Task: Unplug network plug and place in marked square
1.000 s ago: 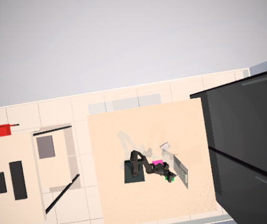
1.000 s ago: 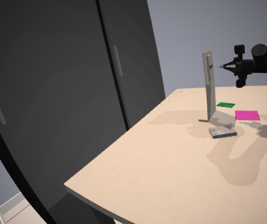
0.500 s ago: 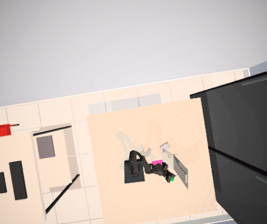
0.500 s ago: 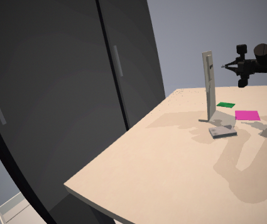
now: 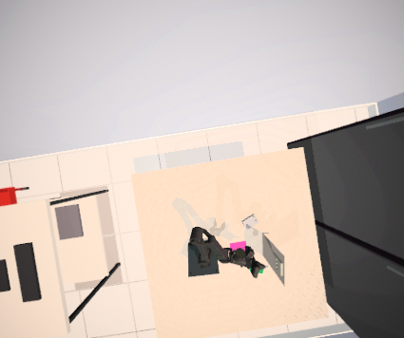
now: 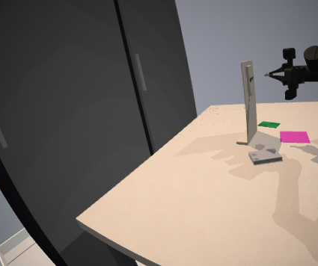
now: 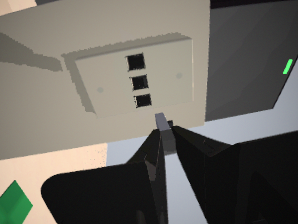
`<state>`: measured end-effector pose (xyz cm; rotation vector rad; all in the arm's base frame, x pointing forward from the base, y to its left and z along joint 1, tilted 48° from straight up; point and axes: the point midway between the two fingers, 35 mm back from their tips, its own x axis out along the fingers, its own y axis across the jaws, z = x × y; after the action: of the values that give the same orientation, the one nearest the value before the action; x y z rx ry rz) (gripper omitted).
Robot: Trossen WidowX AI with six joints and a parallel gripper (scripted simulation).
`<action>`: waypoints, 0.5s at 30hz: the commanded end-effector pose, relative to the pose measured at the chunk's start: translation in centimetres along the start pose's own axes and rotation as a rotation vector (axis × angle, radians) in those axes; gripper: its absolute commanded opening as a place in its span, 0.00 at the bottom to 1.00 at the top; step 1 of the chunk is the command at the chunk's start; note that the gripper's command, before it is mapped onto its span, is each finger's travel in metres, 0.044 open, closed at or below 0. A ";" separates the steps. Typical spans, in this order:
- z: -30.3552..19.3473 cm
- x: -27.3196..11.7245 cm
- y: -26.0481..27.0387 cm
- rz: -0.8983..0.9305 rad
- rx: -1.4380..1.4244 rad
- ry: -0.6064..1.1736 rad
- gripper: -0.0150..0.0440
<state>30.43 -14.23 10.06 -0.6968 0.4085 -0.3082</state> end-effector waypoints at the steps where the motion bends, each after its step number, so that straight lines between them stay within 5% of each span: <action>1: 0.1 -0.2 -0.8 0.002 -0.003 -0.006 0.25; 15: 0.2 -1.6 -3.7 0.003 -0.005 -0.008 0.25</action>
<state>28.91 -15.93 12.47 -0.6963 0.4086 -0.3042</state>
